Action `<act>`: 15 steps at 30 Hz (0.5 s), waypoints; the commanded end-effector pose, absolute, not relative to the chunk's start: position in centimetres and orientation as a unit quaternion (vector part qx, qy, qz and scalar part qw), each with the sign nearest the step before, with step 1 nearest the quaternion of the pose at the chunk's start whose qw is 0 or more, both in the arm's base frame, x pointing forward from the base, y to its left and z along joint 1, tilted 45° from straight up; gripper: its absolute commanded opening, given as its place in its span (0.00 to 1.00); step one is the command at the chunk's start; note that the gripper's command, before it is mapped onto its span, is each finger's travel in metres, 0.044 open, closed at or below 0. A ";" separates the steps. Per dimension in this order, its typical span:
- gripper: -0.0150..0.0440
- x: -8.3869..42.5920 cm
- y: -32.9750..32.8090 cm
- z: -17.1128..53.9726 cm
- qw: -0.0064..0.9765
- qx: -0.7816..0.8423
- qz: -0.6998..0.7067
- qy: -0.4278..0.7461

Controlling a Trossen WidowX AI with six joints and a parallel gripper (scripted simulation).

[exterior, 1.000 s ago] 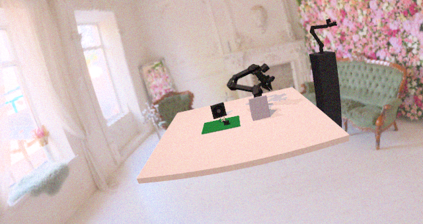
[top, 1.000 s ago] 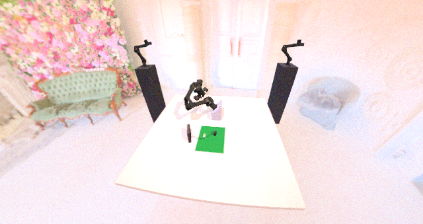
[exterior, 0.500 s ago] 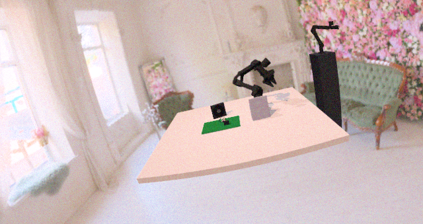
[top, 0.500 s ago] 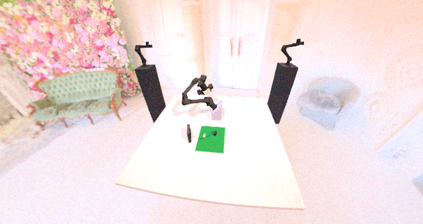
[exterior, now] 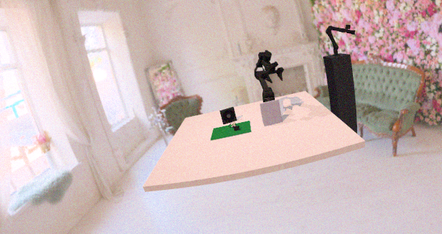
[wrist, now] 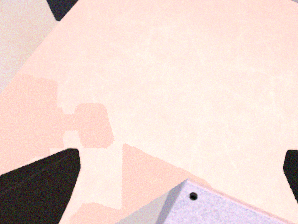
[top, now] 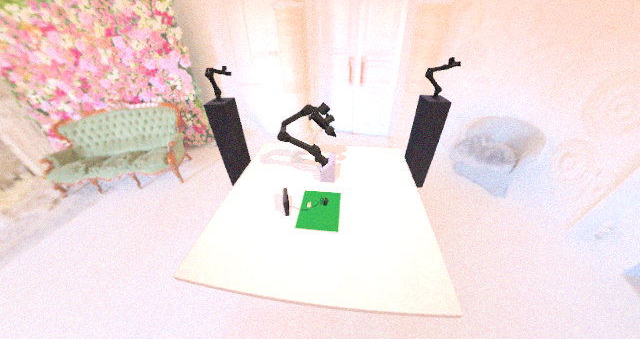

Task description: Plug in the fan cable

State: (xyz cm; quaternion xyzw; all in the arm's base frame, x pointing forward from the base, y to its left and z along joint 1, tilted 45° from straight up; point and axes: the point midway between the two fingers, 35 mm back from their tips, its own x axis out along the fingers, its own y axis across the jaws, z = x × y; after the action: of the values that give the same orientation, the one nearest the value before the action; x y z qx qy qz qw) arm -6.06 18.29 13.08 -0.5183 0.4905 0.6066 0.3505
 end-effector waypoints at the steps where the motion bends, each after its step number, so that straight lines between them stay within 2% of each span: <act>1: 1.00 -0.9 20.7 12.3 0.448 -0.481 0.502 0.562; 9: 1.00 7.5 21.9 10.8 0.550 -0.408 0.325 0.652; 15: 1.00 15.0 20.3 9.0 0.607 -0.335 0.148 0.705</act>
State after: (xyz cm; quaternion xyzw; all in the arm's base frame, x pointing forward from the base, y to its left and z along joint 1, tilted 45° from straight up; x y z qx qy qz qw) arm 11.00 21.34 9.87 -0.3739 0.6815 0.2433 0.5802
